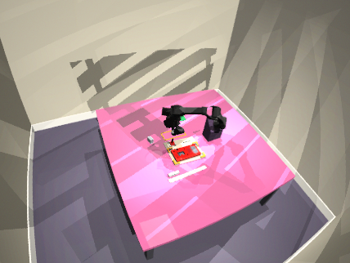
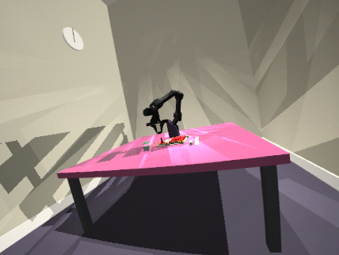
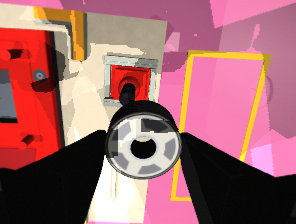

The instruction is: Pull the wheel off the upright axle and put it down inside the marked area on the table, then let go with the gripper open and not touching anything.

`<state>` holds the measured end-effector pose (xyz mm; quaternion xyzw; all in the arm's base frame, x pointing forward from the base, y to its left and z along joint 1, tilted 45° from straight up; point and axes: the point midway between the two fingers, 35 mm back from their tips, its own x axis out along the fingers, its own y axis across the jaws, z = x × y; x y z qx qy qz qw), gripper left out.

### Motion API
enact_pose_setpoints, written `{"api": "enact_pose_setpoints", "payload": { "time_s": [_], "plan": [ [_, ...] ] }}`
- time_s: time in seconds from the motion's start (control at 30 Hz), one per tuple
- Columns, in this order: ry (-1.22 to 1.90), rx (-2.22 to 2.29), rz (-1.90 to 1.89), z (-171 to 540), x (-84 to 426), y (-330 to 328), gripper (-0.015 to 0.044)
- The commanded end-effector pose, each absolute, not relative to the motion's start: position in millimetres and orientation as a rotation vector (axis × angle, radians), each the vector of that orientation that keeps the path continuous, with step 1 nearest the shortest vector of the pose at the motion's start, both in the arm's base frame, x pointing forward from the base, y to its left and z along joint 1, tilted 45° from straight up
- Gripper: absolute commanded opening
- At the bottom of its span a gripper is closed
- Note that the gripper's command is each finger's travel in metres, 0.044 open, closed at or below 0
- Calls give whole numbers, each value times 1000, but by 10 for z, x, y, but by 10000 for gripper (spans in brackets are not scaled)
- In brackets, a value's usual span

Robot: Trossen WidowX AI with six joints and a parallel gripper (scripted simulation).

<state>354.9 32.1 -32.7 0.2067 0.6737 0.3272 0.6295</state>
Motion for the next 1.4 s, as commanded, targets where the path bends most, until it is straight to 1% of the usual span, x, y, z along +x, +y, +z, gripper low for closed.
{"api": "enact_pose_setpoints", "payload": {
  "time_s": [0.0, 0.63, 1.1, 1.37],
  "plan": [
    [1552, 476, 739, -484, 3472, 138, 0],
    [1545, 464, 742, -898, 3168, -426, 0],
    [1545, 464, 743, -1068, 3143, -265, 0],
    [1545, 465, 742, -1404, 3109, 51, 0]
  ]
}}
